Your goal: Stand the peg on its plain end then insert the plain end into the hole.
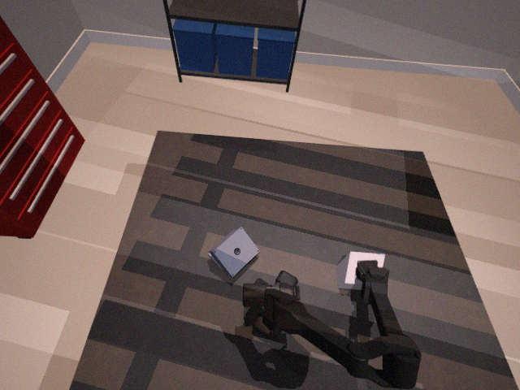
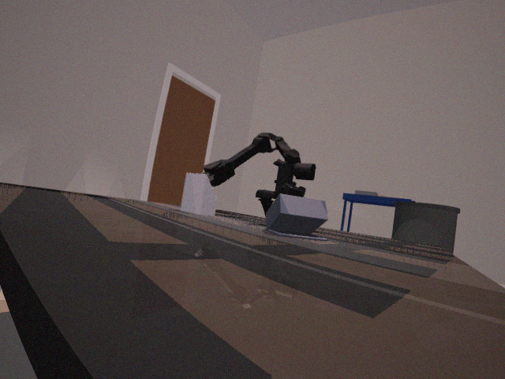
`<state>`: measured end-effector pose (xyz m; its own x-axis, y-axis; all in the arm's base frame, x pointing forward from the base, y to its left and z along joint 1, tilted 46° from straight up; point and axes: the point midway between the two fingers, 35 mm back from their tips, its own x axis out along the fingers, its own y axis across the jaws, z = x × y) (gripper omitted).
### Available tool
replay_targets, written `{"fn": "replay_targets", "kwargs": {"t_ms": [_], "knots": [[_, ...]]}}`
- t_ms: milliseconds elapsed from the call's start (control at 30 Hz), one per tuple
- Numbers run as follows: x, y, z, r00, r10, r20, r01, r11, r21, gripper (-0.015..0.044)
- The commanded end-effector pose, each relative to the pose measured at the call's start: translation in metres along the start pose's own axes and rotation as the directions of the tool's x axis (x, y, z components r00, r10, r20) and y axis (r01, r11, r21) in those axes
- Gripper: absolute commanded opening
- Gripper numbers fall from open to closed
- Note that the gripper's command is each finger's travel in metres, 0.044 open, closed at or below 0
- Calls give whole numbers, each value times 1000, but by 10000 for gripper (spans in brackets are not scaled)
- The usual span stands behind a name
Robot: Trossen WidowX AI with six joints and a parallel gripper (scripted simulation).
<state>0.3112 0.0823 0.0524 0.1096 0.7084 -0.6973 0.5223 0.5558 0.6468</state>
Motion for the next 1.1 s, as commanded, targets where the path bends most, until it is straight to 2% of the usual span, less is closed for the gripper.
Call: {"fn": "replay_targets", "kwargs": {"t_ms": [0, 200, 633, 933, 1067], "knots": [[7, -2, -3, 1000, 2, -7, -2, 1000, 8, 440], [14, -1, -4, 1000, 4, -8, -4, 1000, 8, 440], [14, -1, -4, 1000, 4, -8, -4, 1000, 8, 110], [14, -1, -4, 1000, 4, -8, -4, 1000, 8, 110], [14, -1, -4, 1000, 4, -8, -4, 1000, 8, 83]]}}
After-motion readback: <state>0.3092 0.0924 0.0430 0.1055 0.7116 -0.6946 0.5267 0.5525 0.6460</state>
